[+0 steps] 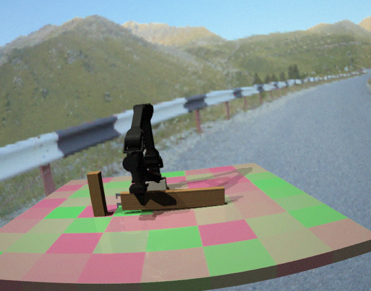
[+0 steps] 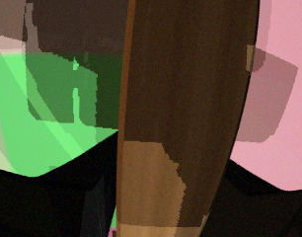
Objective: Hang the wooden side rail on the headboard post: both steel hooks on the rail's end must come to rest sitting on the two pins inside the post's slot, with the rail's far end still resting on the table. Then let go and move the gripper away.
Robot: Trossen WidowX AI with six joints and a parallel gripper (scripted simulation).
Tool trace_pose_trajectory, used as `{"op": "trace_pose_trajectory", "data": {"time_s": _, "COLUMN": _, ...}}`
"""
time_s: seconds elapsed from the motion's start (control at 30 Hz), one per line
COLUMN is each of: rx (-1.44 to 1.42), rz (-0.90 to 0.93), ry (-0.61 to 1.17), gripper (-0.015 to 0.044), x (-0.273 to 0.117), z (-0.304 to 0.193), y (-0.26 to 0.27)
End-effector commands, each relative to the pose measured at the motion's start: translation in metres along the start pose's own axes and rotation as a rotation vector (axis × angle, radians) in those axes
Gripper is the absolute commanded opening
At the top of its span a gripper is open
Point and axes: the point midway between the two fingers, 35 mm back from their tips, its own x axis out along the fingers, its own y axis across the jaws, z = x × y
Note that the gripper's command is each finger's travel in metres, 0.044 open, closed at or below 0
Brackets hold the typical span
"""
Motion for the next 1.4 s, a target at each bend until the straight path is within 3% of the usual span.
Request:
{"op": "trace_pose_trajectory", "data": {"time_s": 0.0, "rx": 0.001, "rz": -0.017, "ry": 0.004, "gripper": 0.0000, "x": -0.0045, "z": -0.0017, "y": -0.0046}}
{"op": "trace_pose_trajectory", "data": {"time_s": 1.37, "rx": 0.001, "rz": -0.016, "ry": 0.005, "gripper": 0.0000, "x": -0.0028, "z": -0.0063, "y": -0.0042}}
